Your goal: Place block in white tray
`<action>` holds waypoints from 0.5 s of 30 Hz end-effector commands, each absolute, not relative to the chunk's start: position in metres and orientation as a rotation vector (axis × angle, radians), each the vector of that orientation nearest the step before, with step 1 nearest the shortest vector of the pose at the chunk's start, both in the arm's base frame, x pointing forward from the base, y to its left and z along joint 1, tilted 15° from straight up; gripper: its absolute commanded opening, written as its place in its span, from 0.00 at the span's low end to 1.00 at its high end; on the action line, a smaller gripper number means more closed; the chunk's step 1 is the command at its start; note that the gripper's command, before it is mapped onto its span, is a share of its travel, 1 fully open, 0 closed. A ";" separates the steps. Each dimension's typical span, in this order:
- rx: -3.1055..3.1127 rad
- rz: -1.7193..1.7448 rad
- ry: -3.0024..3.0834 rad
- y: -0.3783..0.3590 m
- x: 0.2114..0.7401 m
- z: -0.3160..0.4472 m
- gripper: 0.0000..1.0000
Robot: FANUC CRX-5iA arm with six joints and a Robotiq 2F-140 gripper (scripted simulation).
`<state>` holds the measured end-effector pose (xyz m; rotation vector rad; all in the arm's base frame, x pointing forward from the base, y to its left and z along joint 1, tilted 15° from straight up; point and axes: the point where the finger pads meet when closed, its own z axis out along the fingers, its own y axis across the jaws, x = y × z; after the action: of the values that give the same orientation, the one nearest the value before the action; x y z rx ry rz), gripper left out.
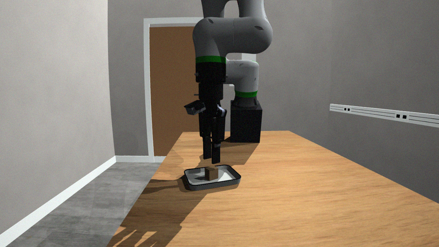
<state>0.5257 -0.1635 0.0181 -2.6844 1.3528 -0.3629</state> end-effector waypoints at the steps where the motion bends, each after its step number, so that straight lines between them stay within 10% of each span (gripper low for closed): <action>1: -2.684 -0.365 1.352 -0.164 0.524 0.026 0.36; 15: -2.684 -0.365 1.352 -0.164 0.524 0.028 0.36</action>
<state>0.5232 -0.1634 0.0272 -2.6844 1.3528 -0.3627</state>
